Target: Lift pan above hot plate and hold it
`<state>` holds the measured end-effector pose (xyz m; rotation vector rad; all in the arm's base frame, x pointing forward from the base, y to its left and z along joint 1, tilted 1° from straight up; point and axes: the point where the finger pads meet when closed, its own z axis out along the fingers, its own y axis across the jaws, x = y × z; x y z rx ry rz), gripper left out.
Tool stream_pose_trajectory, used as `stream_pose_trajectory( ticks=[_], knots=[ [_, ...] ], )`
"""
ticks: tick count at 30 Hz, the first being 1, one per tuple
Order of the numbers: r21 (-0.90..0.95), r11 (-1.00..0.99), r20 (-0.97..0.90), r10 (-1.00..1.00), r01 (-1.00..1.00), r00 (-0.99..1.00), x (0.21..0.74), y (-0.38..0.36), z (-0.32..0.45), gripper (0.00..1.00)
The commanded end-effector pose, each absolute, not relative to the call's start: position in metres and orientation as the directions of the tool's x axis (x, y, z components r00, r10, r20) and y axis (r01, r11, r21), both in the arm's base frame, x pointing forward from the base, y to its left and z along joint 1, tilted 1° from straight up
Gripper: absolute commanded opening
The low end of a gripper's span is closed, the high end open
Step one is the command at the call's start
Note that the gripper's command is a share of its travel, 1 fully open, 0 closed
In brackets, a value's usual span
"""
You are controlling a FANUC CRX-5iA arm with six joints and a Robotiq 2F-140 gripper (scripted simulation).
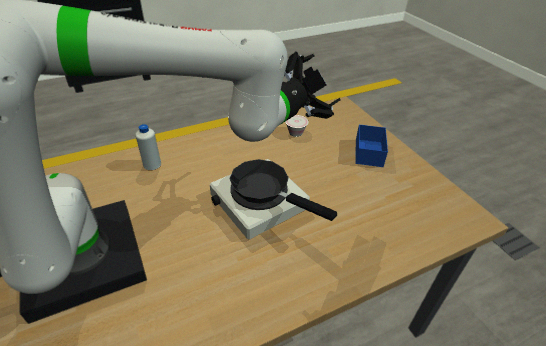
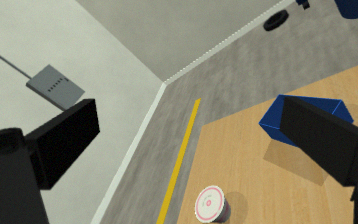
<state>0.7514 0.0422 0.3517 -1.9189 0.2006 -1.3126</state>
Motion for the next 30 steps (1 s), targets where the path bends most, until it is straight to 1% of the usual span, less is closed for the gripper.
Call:
stream_pose_trajectory(
  ticks=[1,17,18,20,23,30],
  knots=[
    [-0.675,-0.679,0.721,-0.526,0.289,0.451,0.752,0.042,0.353,1.00],
    [-0.675,-0.679,0.721,-0.526,0.289,0.451,0.752,0.042,0.353,1.00],
    [-0.676,-0.678,0.721,-0.526,0.288,0.451,0.751,0.042,0.353,0.41],
    [-0.685,-0.671,0.713,-0.536,0.283,0.452,0.746,0.037,0.349,0.41],
    [-0.733,-0.629,0.668,-0.593,0.260,0.449,0.720,0.014,0.330,0.41],
    [-0.792,-0.567,0.602,-0.663,0.227,0.444,0.684,-0.019,0.303,0.41]
  ],
)
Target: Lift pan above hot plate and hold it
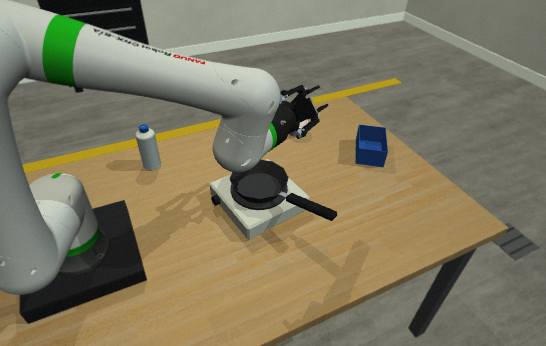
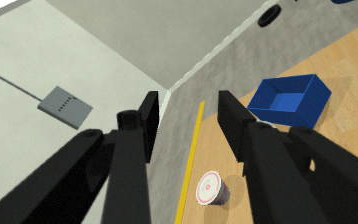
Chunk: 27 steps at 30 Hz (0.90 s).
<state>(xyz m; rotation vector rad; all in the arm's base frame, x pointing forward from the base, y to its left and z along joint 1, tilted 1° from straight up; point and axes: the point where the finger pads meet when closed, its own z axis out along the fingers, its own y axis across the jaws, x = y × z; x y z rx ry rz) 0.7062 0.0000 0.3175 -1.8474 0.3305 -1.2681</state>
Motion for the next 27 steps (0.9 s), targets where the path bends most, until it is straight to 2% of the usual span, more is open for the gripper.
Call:
stream_pose_trajectory(
  ticks=[1,27],
  knots=[
    [-0.800,-0.558,0.592,-0.673,0.222,0.443,0.678,-0.024,0.299,0.41],
    [-0.955,-0.274,0.296,-0.872,0.113,0.390,0.543,-0.146,0.201,0.41]
  ],
)
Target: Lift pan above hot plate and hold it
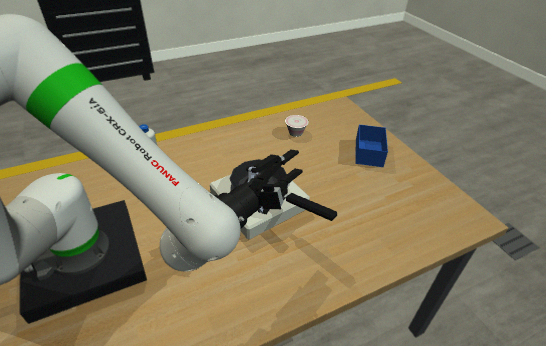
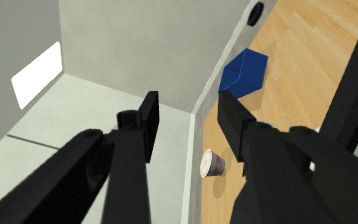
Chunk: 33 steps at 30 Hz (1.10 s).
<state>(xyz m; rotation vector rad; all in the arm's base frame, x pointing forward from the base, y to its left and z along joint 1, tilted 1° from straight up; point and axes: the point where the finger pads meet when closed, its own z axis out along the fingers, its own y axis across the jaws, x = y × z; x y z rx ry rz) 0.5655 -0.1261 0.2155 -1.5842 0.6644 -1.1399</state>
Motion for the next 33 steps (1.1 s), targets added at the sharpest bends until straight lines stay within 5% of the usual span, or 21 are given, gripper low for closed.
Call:
stream_pose_trajectory(
  ticks=[1,33],
  knots=[
    [-0.959,-0.262,0.283,-0.878,0.108,0.387,0.538,-0.151,0.197,0.41],
    [-0.977,-0.193,0.212,-0.905,0.089,0.369,0.509,-0.176,0.157,0.41]
  ],
)
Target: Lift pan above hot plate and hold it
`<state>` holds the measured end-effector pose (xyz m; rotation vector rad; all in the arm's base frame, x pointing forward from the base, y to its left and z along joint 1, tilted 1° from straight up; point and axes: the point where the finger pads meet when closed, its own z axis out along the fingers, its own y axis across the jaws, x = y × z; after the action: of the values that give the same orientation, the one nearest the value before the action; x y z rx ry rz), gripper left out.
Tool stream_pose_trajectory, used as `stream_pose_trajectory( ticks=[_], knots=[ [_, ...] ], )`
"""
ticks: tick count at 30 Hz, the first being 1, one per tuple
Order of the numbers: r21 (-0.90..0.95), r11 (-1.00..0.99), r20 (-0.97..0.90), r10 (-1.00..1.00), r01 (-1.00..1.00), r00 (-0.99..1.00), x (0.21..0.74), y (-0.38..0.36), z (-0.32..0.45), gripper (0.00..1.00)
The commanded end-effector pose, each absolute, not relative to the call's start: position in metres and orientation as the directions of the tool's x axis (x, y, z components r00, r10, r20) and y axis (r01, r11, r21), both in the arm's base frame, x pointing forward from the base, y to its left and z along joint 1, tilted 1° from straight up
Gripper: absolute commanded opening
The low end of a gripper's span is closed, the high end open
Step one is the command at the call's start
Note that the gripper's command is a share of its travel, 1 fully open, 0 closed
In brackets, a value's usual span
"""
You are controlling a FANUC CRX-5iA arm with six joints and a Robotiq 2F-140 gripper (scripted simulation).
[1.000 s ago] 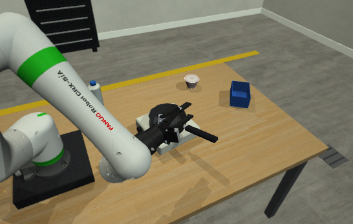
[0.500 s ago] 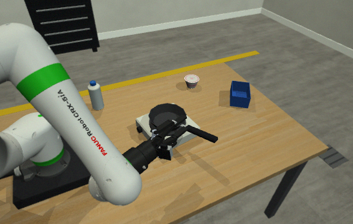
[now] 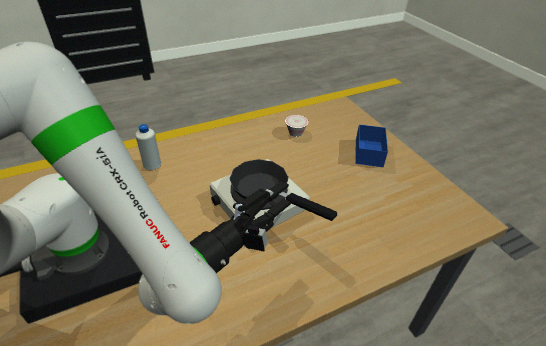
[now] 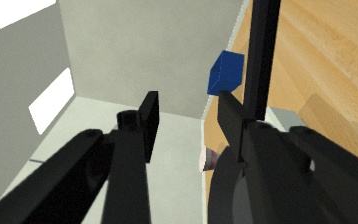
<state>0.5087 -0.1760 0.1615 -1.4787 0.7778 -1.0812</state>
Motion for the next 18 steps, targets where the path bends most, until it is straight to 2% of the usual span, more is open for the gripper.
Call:
stream_pose_trajectory(
  ticks=[1,18],
  knots=[
    [-0.977,-0.193,0.212,-0.905,0.089,0.369,0.509,-0.176,0.154,0.41],
    [-0.977,-0.193,0.212,-0.905,0.089,0.369,0.510,-0.176,0.108,0.41]
  ],
)
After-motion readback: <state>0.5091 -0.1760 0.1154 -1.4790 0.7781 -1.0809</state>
